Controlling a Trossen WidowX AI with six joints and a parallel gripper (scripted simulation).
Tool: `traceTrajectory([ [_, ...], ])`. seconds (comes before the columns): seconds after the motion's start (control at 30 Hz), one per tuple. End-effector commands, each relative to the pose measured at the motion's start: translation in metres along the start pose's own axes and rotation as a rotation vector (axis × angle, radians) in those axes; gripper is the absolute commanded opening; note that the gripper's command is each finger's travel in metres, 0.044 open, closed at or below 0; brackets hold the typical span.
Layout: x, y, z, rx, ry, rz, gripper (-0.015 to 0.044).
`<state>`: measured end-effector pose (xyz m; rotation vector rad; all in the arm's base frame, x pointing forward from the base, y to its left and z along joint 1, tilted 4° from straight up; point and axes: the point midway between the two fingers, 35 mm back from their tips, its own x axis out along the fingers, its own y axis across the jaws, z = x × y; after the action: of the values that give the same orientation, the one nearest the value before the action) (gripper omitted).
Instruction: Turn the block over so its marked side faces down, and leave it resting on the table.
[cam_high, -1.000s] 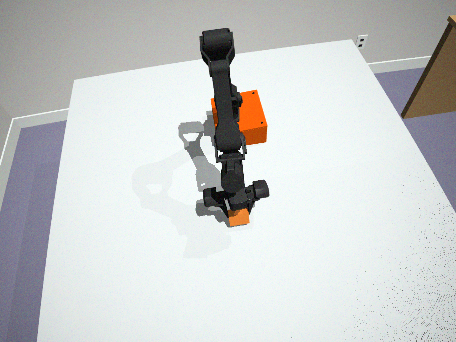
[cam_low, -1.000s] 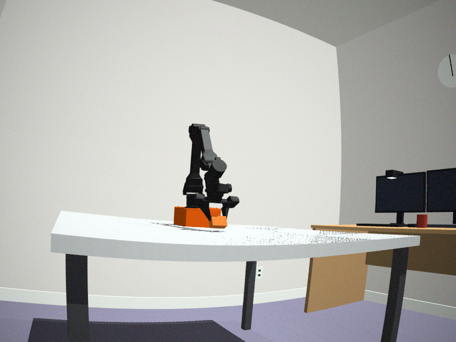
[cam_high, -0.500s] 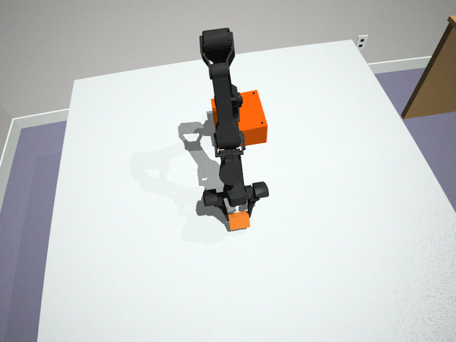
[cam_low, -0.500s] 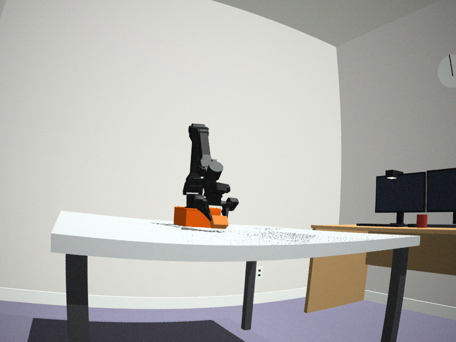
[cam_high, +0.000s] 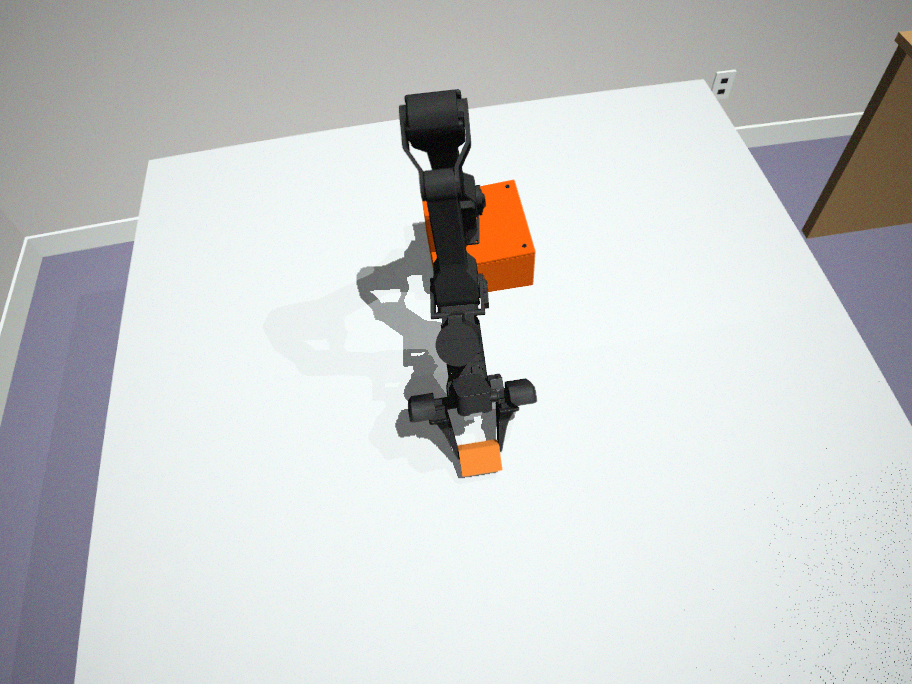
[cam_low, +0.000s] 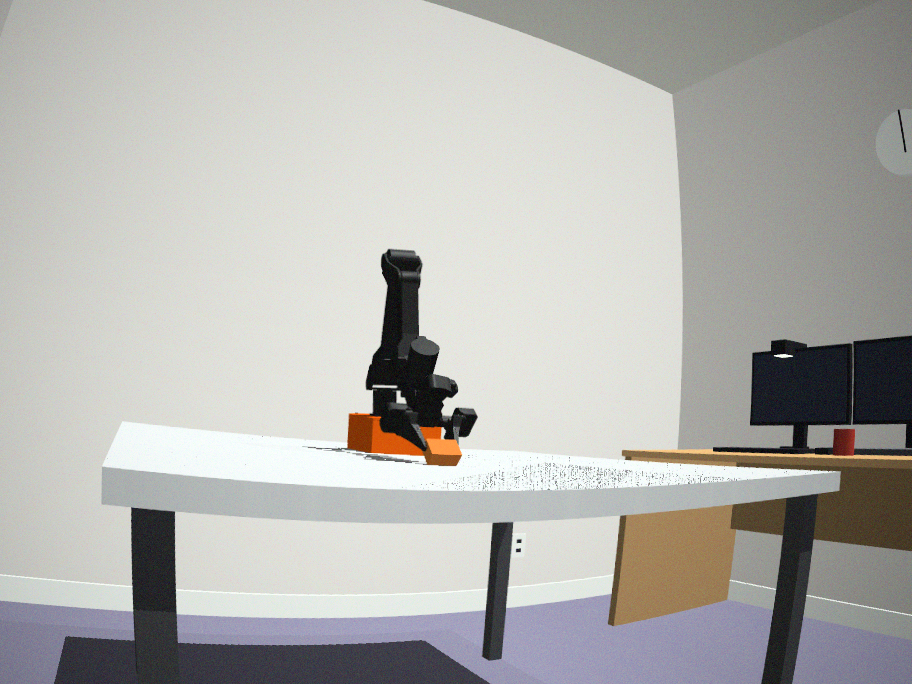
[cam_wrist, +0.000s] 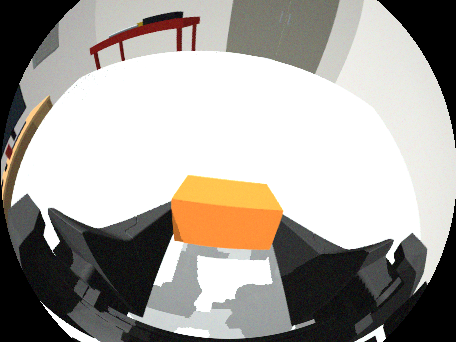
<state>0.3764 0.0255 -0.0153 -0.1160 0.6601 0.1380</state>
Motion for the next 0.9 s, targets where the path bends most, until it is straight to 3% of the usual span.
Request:
traceTrajectory([
  [0.0,0.002,0.002,-0.015,-0.005,-0.01,0.008,0.0],
  [0.87,-0.018,0.003,-0.023,-0.021,-0.281,0.004,0.0],
])
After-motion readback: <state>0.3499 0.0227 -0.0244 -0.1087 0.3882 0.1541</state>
